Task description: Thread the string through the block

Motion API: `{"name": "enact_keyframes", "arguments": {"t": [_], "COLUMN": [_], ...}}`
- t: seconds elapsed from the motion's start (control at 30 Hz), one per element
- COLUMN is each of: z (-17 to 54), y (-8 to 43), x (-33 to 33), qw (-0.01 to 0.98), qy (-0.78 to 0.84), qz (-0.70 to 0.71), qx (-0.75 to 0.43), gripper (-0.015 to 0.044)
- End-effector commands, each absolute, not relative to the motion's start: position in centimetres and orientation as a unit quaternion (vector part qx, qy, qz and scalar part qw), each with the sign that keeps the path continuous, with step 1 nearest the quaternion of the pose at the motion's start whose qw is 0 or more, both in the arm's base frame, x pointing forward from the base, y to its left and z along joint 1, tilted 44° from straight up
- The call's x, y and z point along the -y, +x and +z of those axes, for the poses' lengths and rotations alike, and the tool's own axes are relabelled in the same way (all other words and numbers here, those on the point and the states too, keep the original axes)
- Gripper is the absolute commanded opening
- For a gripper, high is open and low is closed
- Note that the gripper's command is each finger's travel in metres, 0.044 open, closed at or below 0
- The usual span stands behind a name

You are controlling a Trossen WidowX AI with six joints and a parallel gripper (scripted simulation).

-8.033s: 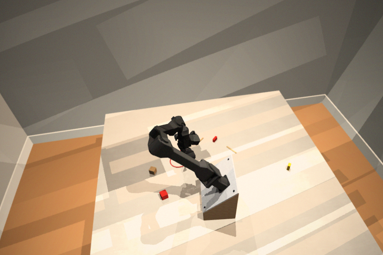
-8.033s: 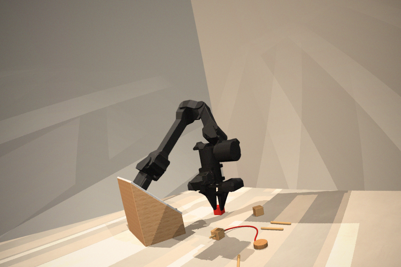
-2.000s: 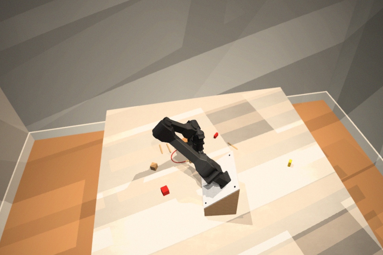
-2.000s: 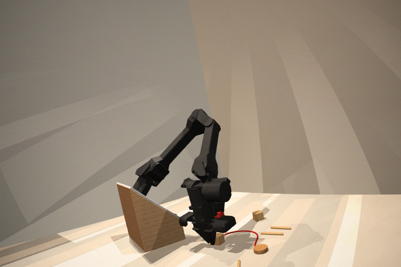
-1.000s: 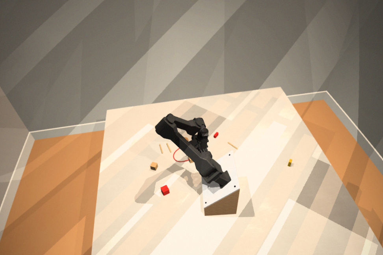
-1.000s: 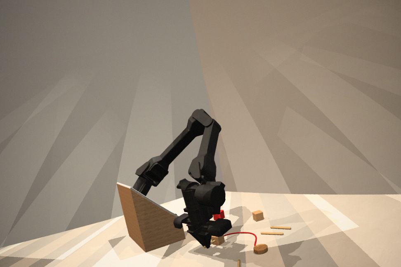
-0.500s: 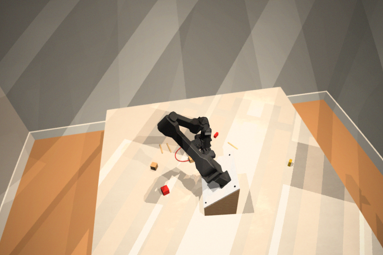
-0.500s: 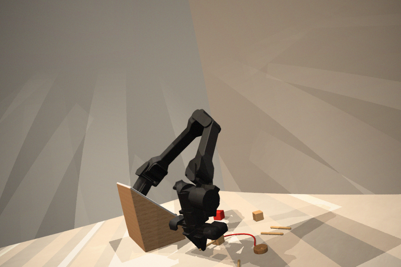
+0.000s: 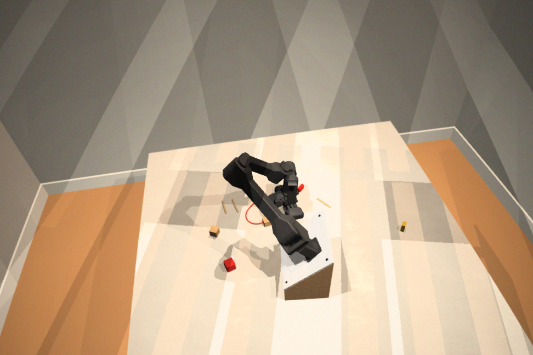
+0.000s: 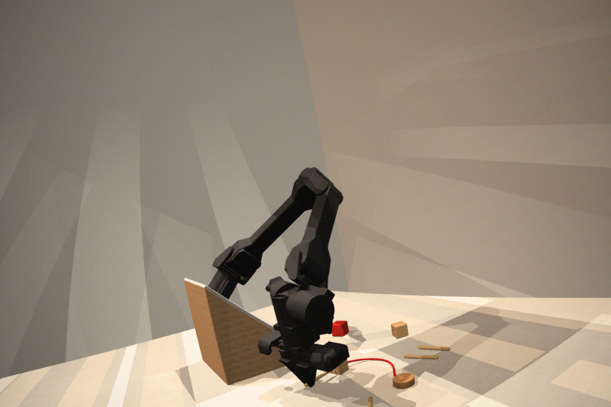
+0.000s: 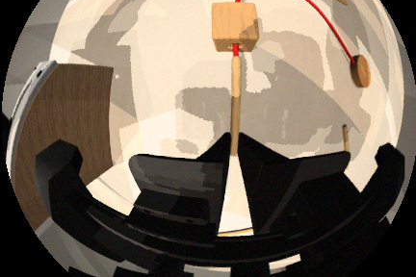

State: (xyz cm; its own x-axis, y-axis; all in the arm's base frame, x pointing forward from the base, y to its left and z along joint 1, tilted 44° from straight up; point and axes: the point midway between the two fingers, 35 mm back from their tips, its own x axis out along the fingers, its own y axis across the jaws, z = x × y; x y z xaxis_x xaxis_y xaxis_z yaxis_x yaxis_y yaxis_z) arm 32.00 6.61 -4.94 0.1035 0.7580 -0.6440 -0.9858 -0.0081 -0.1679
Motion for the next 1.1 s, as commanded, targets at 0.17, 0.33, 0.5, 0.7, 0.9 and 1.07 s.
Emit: {"name": "enact_keyframes", "arguments": {"t": [0.17, 0.33, 0.5, 0.7, 0.9, 1.07], "z": [-5.6, -5.9, -6.2, -6.6, -6.6, -7.6], "y": [32.3, 32.4, 32.4, 32.4, 32.3, 32.3], "x": [-5.7, -5.4, -5.1, -4.8, -4.5, -4.5], "qw": [0.678, 0.677, 0.676, 0.675, 0.675, 0.687], "qy": [-0.302, -0.302, -0.302, -0.301, -0.301, -0.306], "qz": [0.643, 0.644, 0.645, 0.646, 0.646, 0.633], "qx": [-0.188, -0.189, -0.189, -0.19, -0.189, -0.182], "gripper": [0.0, 0.0, 0.0, 0.0, 0.0, 0.0]}}
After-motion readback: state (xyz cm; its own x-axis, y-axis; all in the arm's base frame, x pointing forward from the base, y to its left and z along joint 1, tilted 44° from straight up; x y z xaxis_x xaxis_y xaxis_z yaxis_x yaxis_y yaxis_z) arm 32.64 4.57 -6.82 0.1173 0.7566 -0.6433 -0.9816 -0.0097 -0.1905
